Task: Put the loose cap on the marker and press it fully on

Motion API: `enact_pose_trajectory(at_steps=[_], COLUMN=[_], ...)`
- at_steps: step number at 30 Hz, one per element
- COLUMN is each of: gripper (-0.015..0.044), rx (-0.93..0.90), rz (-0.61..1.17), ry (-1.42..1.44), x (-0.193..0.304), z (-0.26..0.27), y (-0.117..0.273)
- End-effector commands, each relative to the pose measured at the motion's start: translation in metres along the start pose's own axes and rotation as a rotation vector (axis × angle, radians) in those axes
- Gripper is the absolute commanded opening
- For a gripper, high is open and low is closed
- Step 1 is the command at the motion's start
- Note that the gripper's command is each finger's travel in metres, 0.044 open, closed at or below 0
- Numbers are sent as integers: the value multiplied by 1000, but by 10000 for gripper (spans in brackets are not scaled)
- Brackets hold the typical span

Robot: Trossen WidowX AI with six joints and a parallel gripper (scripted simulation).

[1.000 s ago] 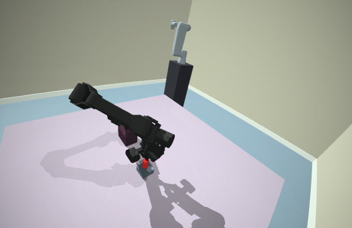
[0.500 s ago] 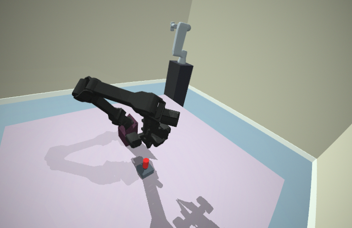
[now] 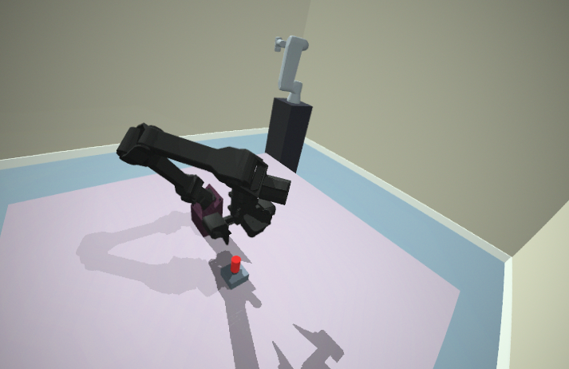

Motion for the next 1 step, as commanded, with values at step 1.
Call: enact_pose_trajectory(at_steps=[1], gripper=[440], rx=[-1], rz=[5], ry=[-1], x=[1], z=[0], y=[0])
Point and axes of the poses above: the point midway between the two fingers, 35 mm back from their tips, its own y axis back along the fingers, its own z axis across the jaws, x = y × z, the point moved 5 cm from there along y, back along the fingers, and after that the axes turned 1 degree about -y, right-handed, at the moved point
